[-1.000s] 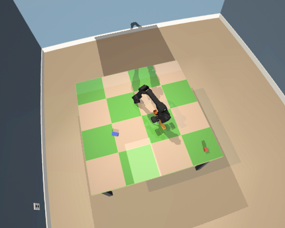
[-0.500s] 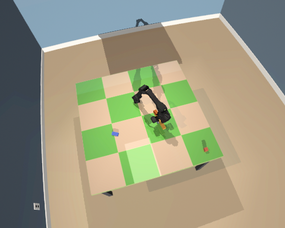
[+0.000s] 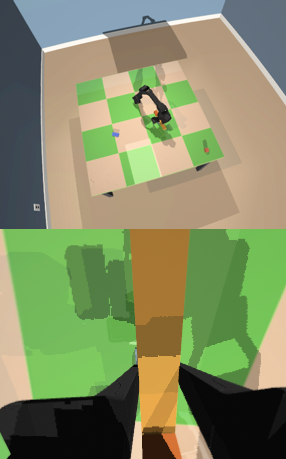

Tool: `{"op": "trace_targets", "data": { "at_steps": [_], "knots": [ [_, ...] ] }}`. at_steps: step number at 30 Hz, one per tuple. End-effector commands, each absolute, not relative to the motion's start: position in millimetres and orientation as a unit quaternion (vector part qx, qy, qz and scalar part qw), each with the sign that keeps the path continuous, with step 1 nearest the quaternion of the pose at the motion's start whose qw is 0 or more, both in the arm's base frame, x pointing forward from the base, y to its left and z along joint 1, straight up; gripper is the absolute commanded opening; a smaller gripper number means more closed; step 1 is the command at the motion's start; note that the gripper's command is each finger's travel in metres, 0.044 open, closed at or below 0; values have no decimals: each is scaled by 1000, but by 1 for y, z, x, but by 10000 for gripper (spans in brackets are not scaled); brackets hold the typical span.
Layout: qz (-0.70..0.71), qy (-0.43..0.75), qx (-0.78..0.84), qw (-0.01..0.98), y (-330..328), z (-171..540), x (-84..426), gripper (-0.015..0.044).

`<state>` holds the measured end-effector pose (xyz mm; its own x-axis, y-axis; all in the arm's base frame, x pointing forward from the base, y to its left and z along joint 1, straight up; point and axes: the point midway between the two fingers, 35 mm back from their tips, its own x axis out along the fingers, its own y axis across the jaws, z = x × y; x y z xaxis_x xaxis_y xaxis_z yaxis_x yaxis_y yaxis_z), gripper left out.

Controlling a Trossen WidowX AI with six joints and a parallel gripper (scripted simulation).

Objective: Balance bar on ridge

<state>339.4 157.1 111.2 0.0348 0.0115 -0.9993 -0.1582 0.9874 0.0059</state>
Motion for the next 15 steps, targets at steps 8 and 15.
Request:
{"op": "trace_targets", "data": {
  "at_steps": [8,15],
  "knots": [
    [61,692,-52,717,158,110,339,0],
    [61,692,-52,717,158,110,339,0]
  ]
}}
